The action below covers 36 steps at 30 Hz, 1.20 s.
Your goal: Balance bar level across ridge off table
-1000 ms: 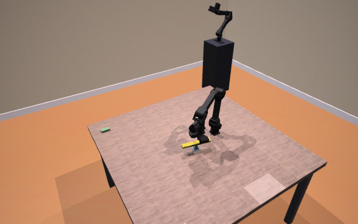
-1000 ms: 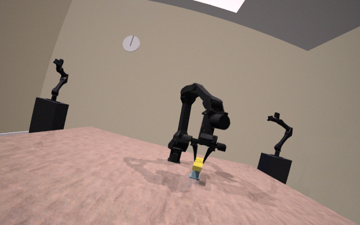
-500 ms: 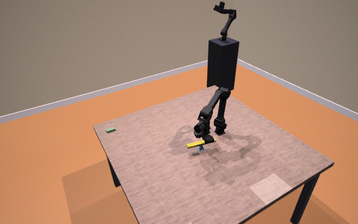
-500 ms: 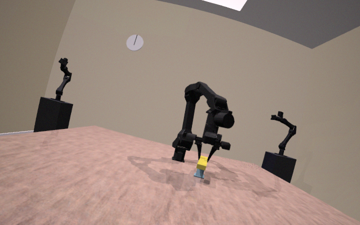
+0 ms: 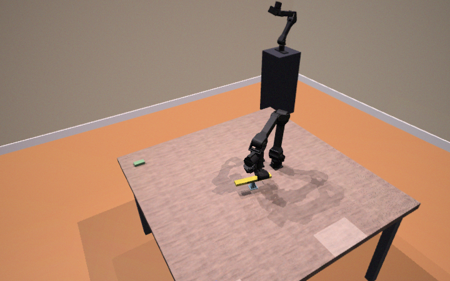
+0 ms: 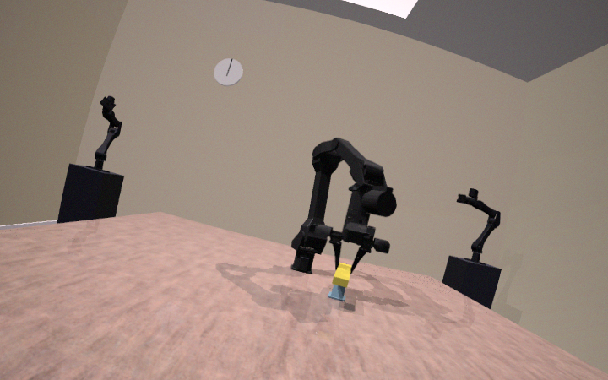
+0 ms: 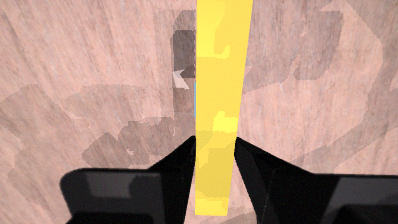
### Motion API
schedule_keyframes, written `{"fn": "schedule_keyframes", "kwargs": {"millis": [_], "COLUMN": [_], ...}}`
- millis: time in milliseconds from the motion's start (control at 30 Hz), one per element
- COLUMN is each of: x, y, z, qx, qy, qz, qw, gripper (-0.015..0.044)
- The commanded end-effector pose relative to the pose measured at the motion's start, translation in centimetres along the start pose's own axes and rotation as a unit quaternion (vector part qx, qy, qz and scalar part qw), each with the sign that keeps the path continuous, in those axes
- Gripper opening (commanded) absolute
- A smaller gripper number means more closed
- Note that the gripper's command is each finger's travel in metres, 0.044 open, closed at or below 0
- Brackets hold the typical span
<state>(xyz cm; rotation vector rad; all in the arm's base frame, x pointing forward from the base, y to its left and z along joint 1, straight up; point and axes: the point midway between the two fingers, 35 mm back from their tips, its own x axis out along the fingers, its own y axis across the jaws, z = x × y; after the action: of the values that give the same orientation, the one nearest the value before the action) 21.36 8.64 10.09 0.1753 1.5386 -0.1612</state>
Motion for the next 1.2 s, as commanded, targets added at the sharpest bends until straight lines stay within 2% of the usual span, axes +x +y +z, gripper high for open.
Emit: {"fn": "schedule_keyframes", "kwargs": {"millis": [0,1167], "x": [-0.06,-0.17], "y": [0.04,0.05], "z": [-0.06,-0.03], "qx": [-0.001,-0.001], "qy": [0.002,0.002], "qz": [0.001,0.001], "qw": [1.0,1.0], "gripper": [0.0,0.0]}}
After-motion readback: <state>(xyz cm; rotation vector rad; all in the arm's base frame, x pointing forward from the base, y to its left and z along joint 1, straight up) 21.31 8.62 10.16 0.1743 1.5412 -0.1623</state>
